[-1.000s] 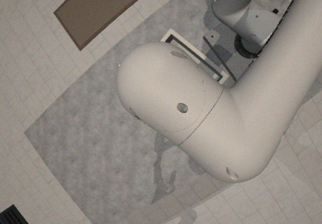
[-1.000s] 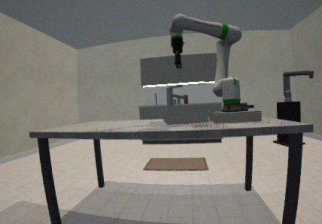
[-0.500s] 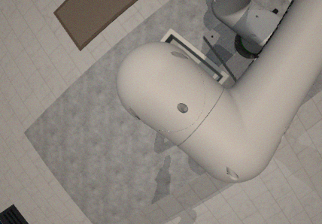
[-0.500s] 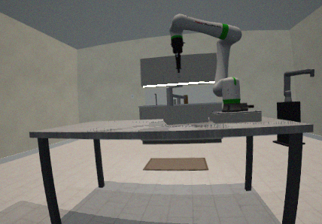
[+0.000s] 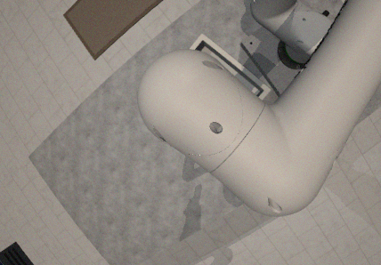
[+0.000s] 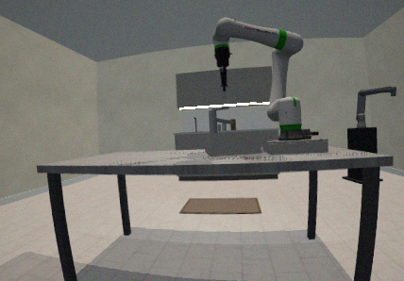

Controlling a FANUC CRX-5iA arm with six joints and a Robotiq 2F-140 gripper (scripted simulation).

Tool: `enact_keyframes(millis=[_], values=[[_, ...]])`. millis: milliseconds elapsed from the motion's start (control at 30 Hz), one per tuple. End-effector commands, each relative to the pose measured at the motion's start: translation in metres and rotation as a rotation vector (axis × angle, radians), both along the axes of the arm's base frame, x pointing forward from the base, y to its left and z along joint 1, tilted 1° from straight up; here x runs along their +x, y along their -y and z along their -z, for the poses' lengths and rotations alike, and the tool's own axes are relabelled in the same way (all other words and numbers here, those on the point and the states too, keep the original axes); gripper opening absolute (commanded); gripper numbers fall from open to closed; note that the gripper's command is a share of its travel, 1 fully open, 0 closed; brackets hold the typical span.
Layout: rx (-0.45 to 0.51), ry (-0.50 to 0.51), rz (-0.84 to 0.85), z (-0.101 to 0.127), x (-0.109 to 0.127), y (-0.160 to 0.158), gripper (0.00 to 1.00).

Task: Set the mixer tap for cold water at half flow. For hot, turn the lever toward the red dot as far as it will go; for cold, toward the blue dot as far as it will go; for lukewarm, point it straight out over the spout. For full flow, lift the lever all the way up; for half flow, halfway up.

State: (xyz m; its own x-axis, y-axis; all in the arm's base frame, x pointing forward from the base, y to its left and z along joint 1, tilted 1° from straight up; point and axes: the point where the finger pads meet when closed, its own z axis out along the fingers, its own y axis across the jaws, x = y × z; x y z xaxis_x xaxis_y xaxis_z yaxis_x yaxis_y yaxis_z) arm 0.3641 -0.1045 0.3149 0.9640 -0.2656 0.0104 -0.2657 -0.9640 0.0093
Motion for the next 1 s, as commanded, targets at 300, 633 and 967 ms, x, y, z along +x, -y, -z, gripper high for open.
enact_keyframes(millis=[300,633,967], values=[[0.000,0.000,0.000,-0.0002,0.0001,0.0000,0.00],[0.000,0.000,0.000,-0.0002,0.0001,0.0000,0.42],[0.000,0.000,0.000,-0.0002,0.0001,0.0000,0.42]])
